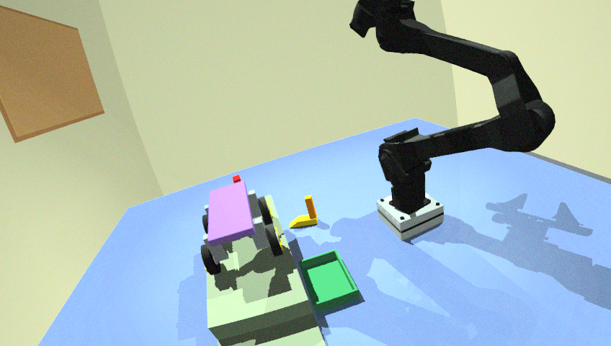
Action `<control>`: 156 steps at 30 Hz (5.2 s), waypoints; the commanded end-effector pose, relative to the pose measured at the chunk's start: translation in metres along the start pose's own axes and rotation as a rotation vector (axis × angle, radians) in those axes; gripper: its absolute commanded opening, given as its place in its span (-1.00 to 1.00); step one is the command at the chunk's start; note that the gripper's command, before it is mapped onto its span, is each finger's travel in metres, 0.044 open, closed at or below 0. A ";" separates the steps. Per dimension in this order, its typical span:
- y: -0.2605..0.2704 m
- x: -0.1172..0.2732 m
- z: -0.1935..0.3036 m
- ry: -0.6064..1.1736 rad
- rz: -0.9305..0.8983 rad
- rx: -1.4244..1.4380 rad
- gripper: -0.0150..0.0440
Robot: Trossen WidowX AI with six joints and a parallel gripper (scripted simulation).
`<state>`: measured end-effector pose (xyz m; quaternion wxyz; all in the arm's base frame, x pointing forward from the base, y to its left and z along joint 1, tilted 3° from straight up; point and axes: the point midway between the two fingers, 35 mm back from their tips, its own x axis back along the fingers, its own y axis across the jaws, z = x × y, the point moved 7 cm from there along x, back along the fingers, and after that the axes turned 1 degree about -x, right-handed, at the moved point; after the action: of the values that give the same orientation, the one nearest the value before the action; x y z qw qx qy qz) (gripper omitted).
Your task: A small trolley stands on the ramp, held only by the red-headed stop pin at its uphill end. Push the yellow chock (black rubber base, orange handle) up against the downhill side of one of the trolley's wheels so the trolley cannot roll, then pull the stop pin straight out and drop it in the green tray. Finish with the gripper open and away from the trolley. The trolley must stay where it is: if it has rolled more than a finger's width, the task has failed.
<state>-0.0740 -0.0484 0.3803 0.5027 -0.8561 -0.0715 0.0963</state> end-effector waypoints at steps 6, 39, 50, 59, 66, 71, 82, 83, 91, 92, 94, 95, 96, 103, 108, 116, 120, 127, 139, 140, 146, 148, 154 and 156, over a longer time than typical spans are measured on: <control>0.012 0.001 -0.029 -0.141 -0.032 -0.064 0.33; 0.162 0.110 -0.137 -0.426 -1.172 -0.395 0.15; 0.203 0.160 -0.117 0.011 -1.505 -0.351 0.15; 0.223 0.195 -0.087 0.504 -1.537 -0.274 0.15; 0.227 0.217 -0.061 0.891 -1.376 -0.220 0.15; 0.227 0.221 -0.055 0.966 -1.321 -0.212 0.15; 0.252 0.222 -0.043 0.966 -1.321 -0.213 0.15; 0.255 0.222 -0.041 0.966 -1.321 -0.213 0.15; 0.267 0.224 -0.034 0.966 -1.321 -0.213 0.15; 0.268 0.224 -0.033 0.966 -1.321 -0.213 0.15; 0.270 0.224 -0.032 0.966 -1.321 -0.213 0.15; 0.272 0.224 -0.031 0.966 -1.321 -0.213 0.15; 0.273 0.224 -0.031 0.966 -1.321 -0.213 0.15; 0.283 0.225 -0.025 0.966 -1.321 -0.213 0.15; 0.290 0.225 -0.021 0.966 -1.321 -0.212 0.15; 0.297 0.226 -0.018 0.966 -1.321 -0.212 0.15; 0.302 0.226 -0.015 0.966 -1.321 -0.212 0.15; 0.312 0.227 -0.009 0.966 -1.321 -0.212 0.15; 0.313 0.226 -0.009 0.962 -1.316 -0.216 -0.36; 0.313 0.226 -0.009 0.962 -1.316 -0.216 -0.38; 0.302 0.225 -0.015 0.965 -1.319 -0.214 -0.49; 0.295 0.224 -0.018 0.965 -1.320 -0.213 -0.49; 0.277 0.222 -0.027 0.966 -1.321 -0.212 -0.49; 0.271 0.221 -0.031 0.966 -1.321 -0.212 -0.49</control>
<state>0.1541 -0.1569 0.1274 0.3474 -0.6308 -0.3428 -0.6032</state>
